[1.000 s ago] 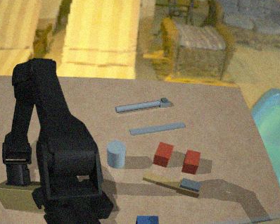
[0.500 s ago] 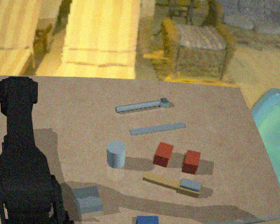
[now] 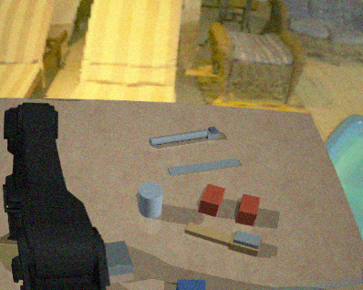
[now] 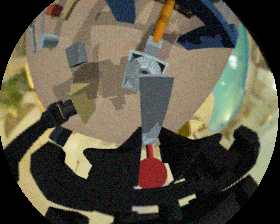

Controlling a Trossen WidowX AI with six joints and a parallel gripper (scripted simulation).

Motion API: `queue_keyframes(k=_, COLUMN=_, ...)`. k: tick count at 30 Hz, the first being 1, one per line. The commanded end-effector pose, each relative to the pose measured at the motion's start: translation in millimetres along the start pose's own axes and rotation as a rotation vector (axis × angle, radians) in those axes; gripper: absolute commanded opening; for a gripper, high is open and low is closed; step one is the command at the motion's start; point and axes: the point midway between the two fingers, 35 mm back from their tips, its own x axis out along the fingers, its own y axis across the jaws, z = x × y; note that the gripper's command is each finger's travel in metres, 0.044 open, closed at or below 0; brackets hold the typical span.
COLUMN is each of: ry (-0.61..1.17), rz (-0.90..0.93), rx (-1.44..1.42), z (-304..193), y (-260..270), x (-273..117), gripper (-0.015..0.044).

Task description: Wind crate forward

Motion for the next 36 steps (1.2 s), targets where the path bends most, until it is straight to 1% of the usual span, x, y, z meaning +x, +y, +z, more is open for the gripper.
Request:
queue_keyframes(k=1, ry=0.009, rz=-0.01, rx=0.005, z=0.7, y=-2.1, x=1.8, gripper=0.0)
queue_keyframes(k=25, ry=0.016, rz=-0.009, rx=0.004, z=15.3, y=-0.3, x=37.1, gripper=0.0)
queue_keyframes(k=36, ry=0.016, rz=-0.01, rx=0.004, z=18.5, y=-1.4, x=39.7, gripper=0.0)
